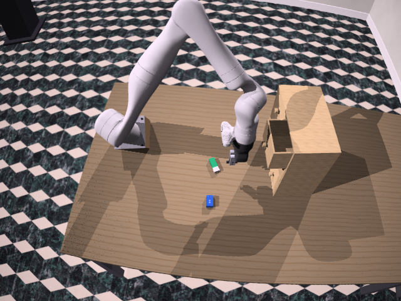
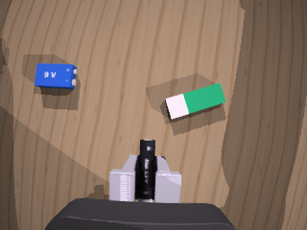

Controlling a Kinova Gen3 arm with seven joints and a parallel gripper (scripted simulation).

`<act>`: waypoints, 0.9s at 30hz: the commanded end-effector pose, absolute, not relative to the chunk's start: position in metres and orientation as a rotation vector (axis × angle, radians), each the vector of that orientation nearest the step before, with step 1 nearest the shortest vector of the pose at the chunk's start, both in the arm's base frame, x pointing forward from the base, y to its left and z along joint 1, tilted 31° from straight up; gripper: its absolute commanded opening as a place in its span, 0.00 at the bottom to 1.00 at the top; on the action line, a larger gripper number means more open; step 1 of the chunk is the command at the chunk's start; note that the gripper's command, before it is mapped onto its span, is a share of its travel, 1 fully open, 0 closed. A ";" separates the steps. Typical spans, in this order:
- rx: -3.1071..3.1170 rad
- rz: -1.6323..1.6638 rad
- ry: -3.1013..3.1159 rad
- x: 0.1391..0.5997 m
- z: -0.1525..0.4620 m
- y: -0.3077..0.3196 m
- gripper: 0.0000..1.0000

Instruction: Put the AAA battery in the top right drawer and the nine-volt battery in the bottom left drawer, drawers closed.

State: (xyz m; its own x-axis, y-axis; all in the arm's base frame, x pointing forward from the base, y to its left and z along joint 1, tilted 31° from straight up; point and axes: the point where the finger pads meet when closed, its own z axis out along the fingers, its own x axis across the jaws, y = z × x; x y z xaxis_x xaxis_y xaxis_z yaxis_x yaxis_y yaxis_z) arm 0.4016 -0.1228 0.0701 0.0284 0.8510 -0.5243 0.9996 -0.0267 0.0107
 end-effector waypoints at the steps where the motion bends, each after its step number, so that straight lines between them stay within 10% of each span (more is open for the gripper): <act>1: 1.929 -0.527 1.885 0.404 0.076 -0.117 0.24; 27: 1.929 -0.528 1.885 0.403 0.156 -0.068 0.24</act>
